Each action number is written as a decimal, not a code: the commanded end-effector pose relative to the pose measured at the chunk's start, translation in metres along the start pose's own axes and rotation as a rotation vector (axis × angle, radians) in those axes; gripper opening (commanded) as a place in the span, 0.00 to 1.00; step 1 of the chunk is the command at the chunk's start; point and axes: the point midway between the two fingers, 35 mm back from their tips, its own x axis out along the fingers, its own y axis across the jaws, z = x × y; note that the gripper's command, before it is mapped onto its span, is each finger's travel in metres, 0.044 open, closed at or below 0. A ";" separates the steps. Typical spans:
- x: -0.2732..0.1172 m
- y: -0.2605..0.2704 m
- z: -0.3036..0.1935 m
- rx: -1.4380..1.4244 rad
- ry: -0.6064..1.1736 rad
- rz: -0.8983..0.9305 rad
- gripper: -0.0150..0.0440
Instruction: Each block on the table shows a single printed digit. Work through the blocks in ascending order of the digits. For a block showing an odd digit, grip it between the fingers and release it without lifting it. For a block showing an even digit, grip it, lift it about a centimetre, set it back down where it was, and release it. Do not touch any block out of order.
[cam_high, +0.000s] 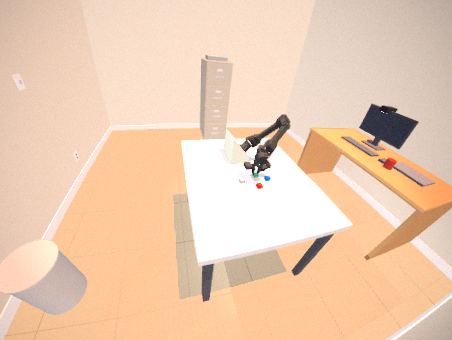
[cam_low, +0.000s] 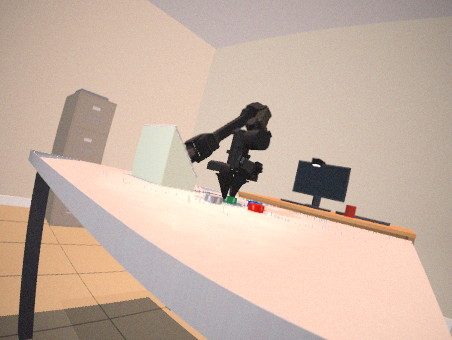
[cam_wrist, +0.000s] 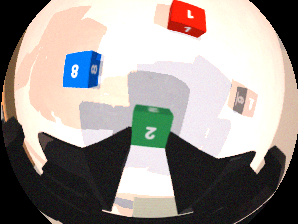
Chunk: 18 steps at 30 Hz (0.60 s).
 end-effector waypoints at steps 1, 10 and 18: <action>0.000 0.000 0.000 0.003 -0.001 0.004 0.46; 0.000 0.000 0.000 0.003 -0.001 0.004 0.46; -0.005 0.000 0.000 -0.002 0.000 0.001 0.46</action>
